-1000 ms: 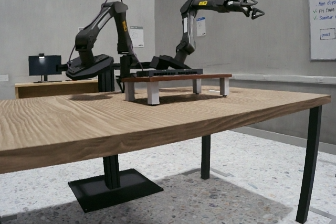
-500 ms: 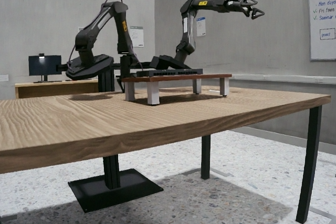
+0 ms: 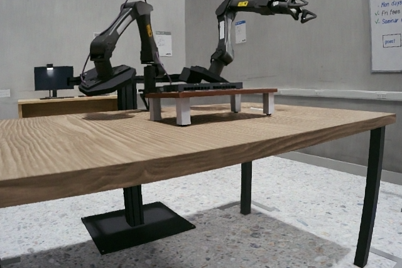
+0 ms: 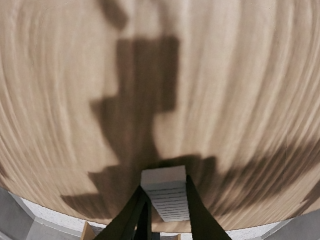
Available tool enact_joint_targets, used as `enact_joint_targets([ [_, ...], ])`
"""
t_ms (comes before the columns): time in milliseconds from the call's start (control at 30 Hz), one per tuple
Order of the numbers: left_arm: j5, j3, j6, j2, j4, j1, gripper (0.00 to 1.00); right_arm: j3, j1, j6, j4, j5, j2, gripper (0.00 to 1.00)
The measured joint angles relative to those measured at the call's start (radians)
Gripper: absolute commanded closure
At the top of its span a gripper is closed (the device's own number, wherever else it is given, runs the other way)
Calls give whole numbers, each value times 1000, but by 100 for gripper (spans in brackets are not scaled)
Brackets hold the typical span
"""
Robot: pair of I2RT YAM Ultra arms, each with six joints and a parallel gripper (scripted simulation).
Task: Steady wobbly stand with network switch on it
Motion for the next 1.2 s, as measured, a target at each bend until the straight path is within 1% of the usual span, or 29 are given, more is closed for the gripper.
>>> enact_joint_targets([
  [367,0,0,0,0,0,0,0,0,2,-10,-45,0,-61,100],
  [1200,0,0,0,0,0,0,0,16,6,-31,-158,0,-153,100],
])
